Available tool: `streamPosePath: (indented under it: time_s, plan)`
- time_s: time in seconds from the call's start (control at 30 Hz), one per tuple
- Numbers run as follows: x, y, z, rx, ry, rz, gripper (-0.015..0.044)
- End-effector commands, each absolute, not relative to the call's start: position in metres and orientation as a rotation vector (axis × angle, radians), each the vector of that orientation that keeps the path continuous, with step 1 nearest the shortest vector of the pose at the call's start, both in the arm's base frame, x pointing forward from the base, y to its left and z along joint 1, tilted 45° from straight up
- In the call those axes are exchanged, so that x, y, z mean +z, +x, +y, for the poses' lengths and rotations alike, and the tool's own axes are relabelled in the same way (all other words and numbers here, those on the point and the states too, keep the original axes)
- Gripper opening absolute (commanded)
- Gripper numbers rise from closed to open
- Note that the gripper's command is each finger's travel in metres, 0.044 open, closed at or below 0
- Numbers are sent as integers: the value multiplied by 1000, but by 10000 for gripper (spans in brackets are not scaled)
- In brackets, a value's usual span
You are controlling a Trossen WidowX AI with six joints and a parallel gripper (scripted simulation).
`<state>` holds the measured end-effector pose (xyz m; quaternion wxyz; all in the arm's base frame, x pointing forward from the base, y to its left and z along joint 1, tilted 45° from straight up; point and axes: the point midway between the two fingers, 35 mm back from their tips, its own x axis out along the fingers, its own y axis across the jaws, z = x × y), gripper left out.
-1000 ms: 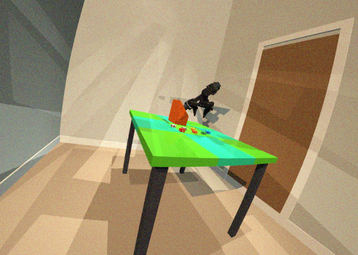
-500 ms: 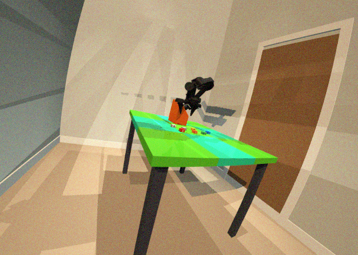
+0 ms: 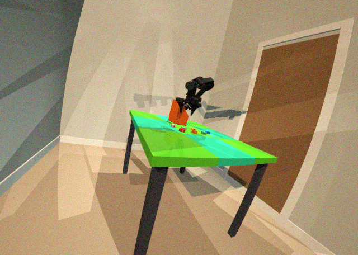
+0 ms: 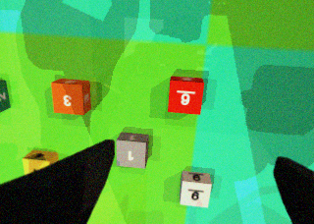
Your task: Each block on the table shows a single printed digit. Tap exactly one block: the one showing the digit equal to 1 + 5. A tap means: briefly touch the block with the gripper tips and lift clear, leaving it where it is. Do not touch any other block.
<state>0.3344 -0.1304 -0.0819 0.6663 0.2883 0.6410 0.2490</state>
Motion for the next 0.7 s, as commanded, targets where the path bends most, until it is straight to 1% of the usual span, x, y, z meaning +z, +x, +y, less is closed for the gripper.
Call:
streamPosePath:
  time_s: [0.0, 0.03, 0.1, 0.23, 0.5, 0.53, 0.67]
  plan:
    - [-82, 334, -131, 565, 645, 1448, 400]
    - [-82, 334, -131, 565, 645, 1448, 400]
    - [-92, 336, -122, 564, 645, 1447, 348]
    - [-137, 338, -76, 567, 647, 1446, 242]
    - [-139, 338, -73, 568, 648, 1446, 32]
    - [-139, 338, -73, 568, 648, 1446, 20]
    - [-139, 338, -73, 568, 648, 1446, 20]
